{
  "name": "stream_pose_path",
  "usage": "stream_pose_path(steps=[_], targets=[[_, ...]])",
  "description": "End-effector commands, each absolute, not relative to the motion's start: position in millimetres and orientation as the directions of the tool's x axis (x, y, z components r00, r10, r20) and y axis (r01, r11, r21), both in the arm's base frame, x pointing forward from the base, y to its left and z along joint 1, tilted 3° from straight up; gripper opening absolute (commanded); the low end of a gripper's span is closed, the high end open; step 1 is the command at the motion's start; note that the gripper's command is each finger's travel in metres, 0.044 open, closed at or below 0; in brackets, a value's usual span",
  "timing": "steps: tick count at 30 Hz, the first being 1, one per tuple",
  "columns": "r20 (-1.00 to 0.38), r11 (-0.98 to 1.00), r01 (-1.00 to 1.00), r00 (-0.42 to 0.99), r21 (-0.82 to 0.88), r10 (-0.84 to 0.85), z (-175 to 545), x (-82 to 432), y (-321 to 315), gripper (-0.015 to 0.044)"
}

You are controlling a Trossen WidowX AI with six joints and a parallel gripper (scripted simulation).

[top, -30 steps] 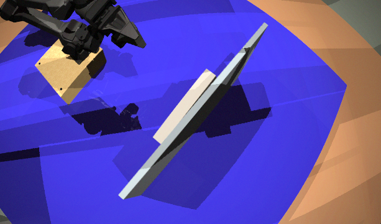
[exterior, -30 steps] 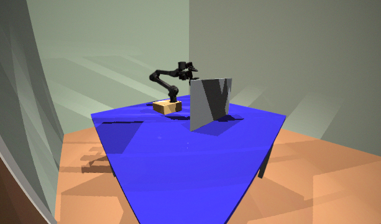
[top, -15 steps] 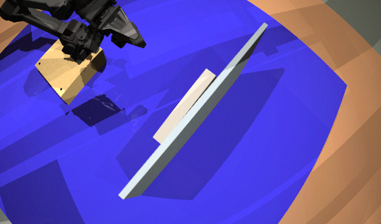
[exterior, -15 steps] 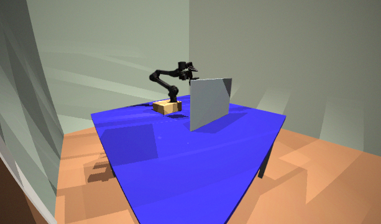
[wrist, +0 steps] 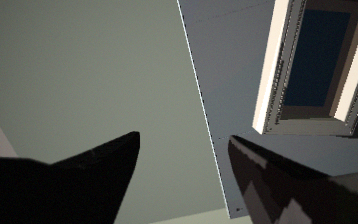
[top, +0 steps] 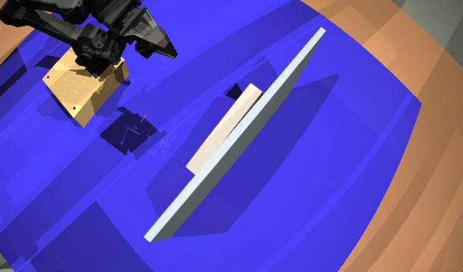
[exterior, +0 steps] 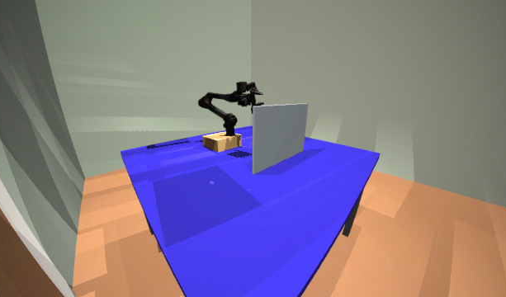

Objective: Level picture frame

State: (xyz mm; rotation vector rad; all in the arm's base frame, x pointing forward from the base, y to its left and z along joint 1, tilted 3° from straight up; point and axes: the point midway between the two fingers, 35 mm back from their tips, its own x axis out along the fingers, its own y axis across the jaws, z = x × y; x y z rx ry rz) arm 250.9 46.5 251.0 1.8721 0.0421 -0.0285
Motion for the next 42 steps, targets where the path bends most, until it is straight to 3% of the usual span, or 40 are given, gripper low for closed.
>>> stream_pose_path(steps=[1, 7, 30, 42], targets=[[-0.041, -0.297, 0.044, 0.999, 0.954, 0.014, 243.2, 252.2, 45.5, 0.0260], [-0.038, -0.300, 0.040, 0.999, 0.953, 0.012, 191.7, 254.2, 36.1, 0.0260], [-0.038, -0.300, 0.040, 0.999, 0.953, 0.012, 191.6, 254.9, 36.2, 0.0260], [-0.035, -0.300, 0.037, 0.999, 0.953, 0.012, 172.3, 298.5, 40.8, 0.0260]])
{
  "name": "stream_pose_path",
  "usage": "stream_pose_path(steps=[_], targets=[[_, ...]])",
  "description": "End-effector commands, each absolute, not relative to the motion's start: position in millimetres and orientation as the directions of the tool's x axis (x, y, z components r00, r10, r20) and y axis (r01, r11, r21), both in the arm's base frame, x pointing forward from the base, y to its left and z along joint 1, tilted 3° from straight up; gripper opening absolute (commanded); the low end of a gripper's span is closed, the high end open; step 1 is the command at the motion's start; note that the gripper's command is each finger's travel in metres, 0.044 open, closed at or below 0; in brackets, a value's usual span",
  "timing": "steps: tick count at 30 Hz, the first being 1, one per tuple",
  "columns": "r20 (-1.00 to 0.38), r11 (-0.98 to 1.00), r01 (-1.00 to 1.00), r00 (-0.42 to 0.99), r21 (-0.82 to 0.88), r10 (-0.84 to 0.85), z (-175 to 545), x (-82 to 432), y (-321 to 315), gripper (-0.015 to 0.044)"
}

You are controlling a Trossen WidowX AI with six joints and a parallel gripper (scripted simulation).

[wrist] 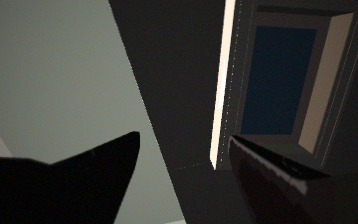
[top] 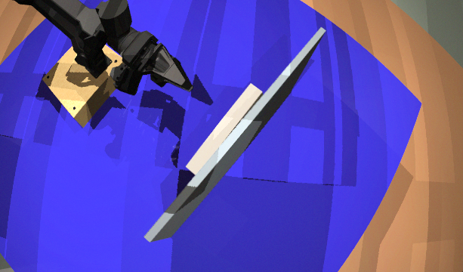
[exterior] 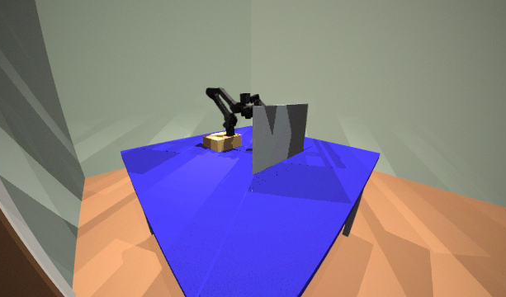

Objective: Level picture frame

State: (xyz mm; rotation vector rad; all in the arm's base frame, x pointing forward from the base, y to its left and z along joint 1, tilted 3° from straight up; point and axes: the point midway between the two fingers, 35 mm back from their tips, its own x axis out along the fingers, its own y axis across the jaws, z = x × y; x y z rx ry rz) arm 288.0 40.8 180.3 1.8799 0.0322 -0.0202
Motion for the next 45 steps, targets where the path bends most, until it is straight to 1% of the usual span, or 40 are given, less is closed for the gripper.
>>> stream_pose_path(steps=[1, 12, 24, 45], targets=[[-0.035, -0.300, 0.037, 0.999, 0.953, 0.012, 169.2, 302.3, 40.9, 0.0260], [-0.033, -0.299, 0.035, 0.999, 0.954, 0.011, 128.3, 331.7, 36.6, 0.0260], [-0.033, -0.299, 0.035, 0.999, 0.954, 0.011, 127.7, 334.7, 36.6, 0.0260], [-0.030, -0.299, 0.032, 0.999, 0.954, 0.011, 127.4, 367.9, 37.0, 0.0260]])
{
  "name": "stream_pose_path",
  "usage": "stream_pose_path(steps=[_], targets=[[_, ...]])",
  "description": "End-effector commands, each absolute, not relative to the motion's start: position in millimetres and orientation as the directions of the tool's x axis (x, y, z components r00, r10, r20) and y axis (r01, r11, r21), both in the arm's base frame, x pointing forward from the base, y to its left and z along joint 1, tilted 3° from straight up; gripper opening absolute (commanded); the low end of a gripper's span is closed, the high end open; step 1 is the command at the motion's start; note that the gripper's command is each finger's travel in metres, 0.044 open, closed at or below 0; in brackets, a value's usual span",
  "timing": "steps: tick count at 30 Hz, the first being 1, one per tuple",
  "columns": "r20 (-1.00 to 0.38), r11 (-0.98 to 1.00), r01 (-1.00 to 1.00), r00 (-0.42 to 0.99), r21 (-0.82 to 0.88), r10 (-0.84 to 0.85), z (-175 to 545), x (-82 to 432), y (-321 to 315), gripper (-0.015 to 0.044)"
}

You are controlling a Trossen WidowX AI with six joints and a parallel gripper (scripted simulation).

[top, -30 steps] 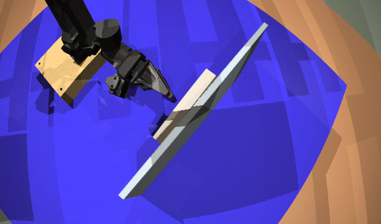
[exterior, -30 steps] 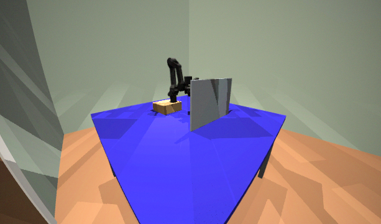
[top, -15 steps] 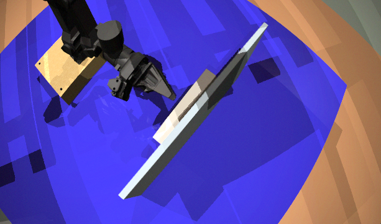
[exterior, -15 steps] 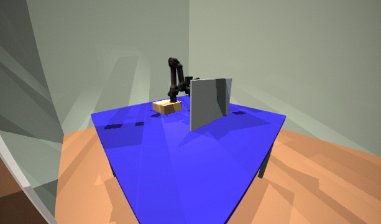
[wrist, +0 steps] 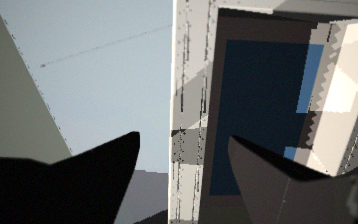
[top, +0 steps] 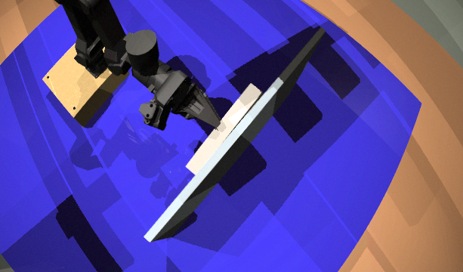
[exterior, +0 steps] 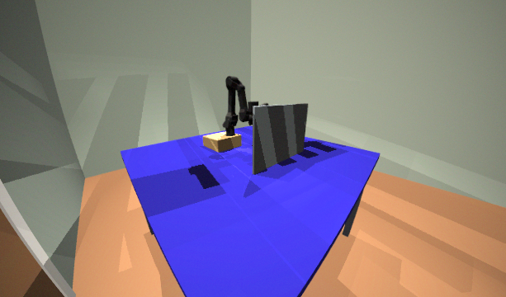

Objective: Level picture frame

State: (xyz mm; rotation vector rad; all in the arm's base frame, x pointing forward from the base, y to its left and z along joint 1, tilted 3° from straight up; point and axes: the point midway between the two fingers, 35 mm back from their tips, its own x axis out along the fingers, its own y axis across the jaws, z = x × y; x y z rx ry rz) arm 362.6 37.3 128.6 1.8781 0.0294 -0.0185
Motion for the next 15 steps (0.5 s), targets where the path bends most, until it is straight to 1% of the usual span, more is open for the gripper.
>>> stream_pose_path(steps=[1, 15], targets=[[-0.030, -0.299, 0.032, 0.999, 0.954, 0.011, 127.3, 369.5, 37.0, 0.0260], [-0.030, -0.299, 0.032, 0.999, 0.954, 0.011, 127.1, 371.9, 36.9, 0.0260]])
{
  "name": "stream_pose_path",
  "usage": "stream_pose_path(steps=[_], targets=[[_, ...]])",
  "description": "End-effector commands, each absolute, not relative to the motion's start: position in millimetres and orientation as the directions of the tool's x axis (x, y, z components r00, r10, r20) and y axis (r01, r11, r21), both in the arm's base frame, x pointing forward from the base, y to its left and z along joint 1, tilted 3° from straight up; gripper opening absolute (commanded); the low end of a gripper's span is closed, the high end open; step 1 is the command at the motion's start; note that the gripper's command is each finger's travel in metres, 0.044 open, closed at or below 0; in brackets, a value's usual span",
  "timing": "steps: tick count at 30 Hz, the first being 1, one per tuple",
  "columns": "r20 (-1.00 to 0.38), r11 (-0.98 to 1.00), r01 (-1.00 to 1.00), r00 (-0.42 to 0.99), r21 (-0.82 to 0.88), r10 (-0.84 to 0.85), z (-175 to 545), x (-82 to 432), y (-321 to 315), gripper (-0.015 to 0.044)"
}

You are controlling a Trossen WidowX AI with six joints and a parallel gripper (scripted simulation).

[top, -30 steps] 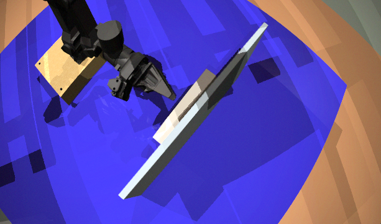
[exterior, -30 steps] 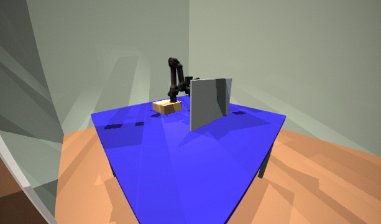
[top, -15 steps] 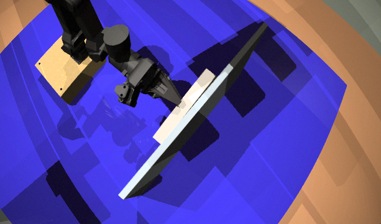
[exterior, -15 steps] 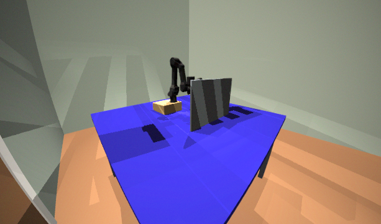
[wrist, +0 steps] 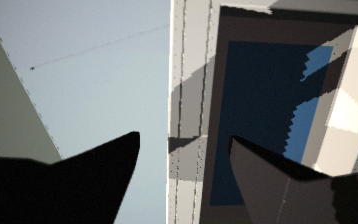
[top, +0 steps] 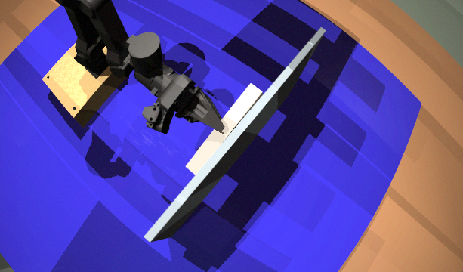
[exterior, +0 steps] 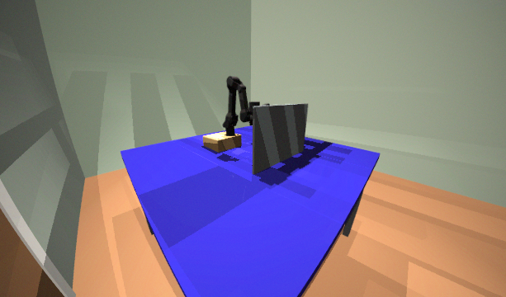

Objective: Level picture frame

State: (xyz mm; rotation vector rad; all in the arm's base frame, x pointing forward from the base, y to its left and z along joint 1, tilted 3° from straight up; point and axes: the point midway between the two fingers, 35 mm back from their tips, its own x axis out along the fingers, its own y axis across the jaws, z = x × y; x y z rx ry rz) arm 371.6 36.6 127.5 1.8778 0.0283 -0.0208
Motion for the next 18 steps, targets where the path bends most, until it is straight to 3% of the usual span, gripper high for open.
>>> stream_pose_path(steps=[1, 6, 13, 15, 18], targets=[[-0.030, -0.299, 0.032, 0.999, 0.954, 0.011, 127.1, 371.9, 36.9, 0.0234], [-0.030, -0.299, 0.032, 0.999, 0.954, 0.011, 127.1, 371.9, 36.9, 0.0103], [-0.030, -0.299, 0.032, 0.999, 0.954, 0.011, 127.1, 371.9, 36.9, 0.0056], [-0.030, -0.299, 0.032, 0.999, 0.954, 0.011, 127.1, 371.9, 36.9, 0.0003], [-0.030, -0.299, 0.032, 0.999, 0.954, 0.011, 127.1, 371.9, 36.9, 0.0000]])
